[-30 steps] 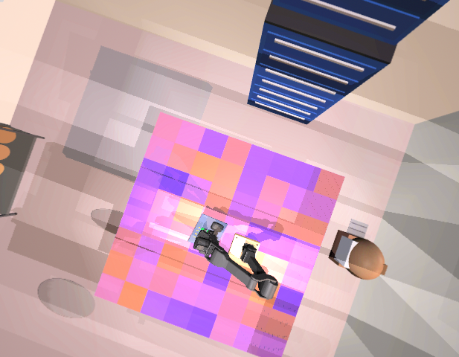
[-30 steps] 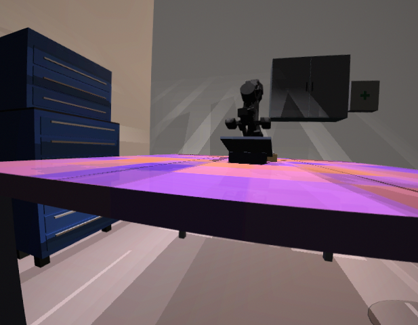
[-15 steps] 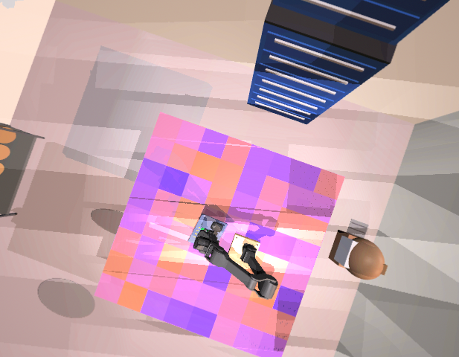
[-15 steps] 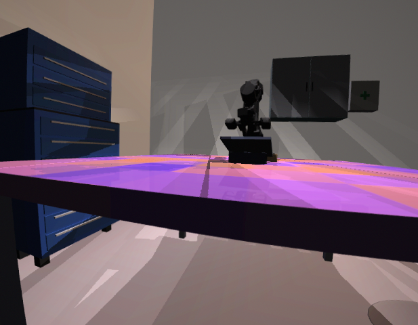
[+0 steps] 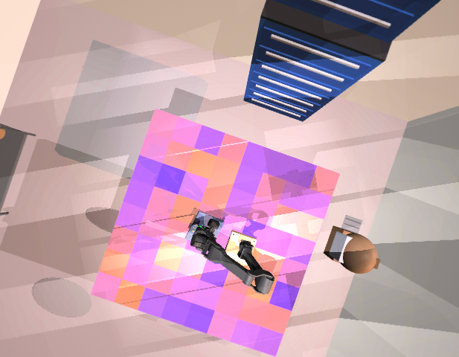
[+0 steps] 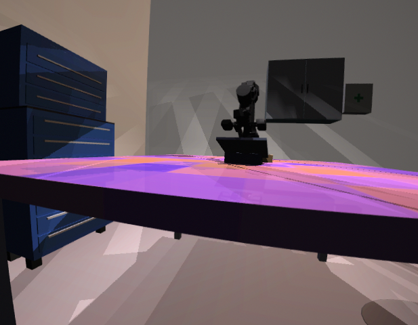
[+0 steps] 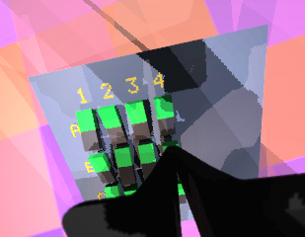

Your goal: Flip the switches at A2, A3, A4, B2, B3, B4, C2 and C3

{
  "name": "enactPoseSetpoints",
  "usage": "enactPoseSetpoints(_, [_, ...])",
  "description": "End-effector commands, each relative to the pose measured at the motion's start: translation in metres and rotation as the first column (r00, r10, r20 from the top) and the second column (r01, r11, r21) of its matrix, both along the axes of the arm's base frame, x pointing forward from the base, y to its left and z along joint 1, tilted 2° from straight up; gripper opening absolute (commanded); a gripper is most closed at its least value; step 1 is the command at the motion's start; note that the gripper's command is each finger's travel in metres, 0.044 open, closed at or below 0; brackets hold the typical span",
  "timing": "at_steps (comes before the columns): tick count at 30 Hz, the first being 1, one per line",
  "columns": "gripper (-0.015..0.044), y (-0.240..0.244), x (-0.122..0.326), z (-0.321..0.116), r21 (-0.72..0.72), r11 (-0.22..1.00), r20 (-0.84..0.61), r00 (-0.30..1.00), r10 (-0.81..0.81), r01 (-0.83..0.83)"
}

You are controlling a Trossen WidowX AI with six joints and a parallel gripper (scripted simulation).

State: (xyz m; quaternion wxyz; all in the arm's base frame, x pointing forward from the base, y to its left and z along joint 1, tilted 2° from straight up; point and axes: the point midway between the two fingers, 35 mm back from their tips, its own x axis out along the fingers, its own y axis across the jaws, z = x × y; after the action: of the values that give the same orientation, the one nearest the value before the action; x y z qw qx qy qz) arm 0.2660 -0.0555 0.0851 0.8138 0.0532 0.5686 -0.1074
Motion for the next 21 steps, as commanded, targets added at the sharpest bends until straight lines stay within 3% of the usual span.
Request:
enactPoseSetpoints(1, [0.0,0.0007,0.0,-0.0022,0.004,1.0,-0.004,1.0,0.006,-0.006])
enactPoseSetpoints(21, [0.0,0.0004,0.001,-0.0047,0.004,1.0,-0.004,1.0,0.006,-0.006])
